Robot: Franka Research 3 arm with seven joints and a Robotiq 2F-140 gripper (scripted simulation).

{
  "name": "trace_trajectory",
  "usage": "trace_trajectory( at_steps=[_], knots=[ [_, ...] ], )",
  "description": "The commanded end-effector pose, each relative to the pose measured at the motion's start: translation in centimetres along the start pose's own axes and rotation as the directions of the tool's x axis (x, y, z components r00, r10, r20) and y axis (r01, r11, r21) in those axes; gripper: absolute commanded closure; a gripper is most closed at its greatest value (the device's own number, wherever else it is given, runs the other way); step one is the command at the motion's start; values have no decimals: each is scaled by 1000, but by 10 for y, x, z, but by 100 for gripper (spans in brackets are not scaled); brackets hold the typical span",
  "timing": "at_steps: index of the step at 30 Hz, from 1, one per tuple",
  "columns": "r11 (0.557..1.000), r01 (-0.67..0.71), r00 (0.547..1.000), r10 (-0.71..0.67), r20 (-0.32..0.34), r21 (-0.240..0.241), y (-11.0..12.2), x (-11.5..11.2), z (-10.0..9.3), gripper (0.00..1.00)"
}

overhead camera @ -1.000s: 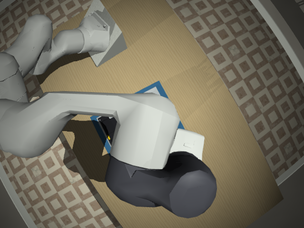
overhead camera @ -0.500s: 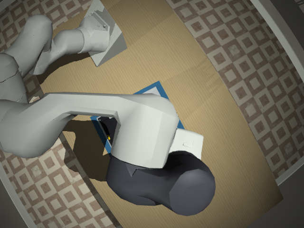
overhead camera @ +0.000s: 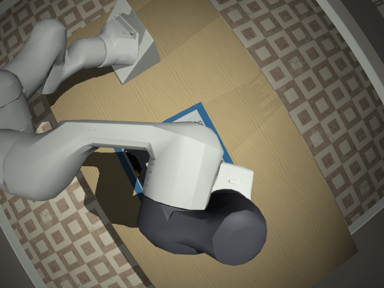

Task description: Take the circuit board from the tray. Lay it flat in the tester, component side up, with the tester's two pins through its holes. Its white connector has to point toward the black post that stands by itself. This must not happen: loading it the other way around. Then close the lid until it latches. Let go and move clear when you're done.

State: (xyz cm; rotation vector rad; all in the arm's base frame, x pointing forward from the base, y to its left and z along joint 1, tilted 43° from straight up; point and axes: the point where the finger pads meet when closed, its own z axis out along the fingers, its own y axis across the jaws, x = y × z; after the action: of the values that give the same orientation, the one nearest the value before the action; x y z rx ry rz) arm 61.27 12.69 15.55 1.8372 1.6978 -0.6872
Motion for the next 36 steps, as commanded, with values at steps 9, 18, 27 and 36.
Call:
trace_trajectory(
  at_steps=[9, 18, 27, 36],
  knots=[
    [1000, -10, 1000, 10, -3, -7, 4, -1, 14, 70],
    [1000, -10, 1000, 10, -3, -7, 4, -1, 16, 70],
    [1000, -10, 1000, 10, -3, -7, 4, -1, 16, 70],
    [1000, -10, 1000, 10, -3, -7, 4, -1, 16, 70]
  ],
)
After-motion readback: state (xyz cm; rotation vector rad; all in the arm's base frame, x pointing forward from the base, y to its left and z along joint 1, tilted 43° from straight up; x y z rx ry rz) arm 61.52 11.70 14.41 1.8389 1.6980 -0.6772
